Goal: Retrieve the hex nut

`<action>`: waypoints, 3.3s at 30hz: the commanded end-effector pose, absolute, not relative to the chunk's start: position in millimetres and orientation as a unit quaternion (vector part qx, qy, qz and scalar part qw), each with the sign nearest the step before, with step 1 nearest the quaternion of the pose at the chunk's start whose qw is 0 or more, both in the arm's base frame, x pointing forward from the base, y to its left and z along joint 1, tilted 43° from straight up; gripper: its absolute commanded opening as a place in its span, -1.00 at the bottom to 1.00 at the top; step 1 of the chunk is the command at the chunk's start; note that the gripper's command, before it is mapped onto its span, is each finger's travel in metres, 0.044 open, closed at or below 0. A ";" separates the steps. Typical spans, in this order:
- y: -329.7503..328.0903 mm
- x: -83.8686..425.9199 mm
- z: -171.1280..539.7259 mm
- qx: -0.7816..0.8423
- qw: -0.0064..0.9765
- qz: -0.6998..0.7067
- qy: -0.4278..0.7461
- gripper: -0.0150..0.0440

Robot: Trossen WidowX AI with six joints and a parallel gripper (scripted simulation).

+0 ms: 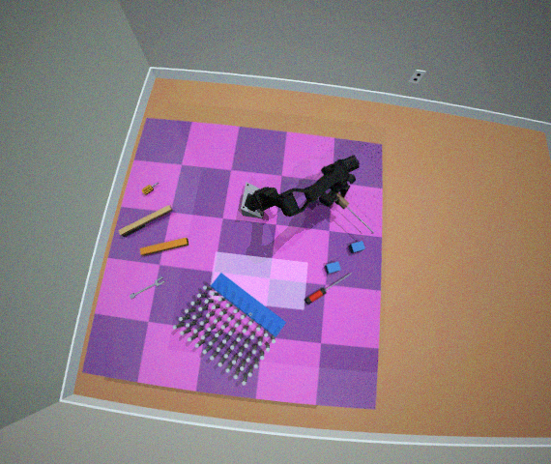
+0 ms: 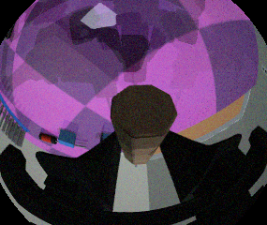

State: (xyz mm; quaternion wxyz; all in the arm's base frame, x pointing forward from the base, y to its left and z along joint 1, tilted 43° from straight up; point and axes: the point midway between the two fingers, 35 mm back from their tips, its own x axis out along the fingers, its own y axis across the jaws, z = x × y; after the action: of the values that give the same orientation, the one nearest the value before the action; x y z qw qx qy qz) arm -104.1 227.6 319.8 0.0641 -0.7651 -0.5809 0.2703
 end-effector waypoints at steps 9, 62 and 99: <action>233.6 -105.2 314.3 -0.765 0.064 0.269 -0.581 -0.49; 259.2 -106.3 290.6 -0.763 0.068 0.266 -0.585 -0.49; 276.1 -102.4 275.7 -0.762 0.073 0.256 -0.591 -0.49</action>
State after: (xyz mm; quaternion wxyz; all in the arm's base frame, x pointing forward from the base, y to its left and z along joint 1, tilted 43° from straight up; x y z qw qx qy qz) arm -103.1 274.5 276.6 0.0727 -0.7612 -0.5904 0.2584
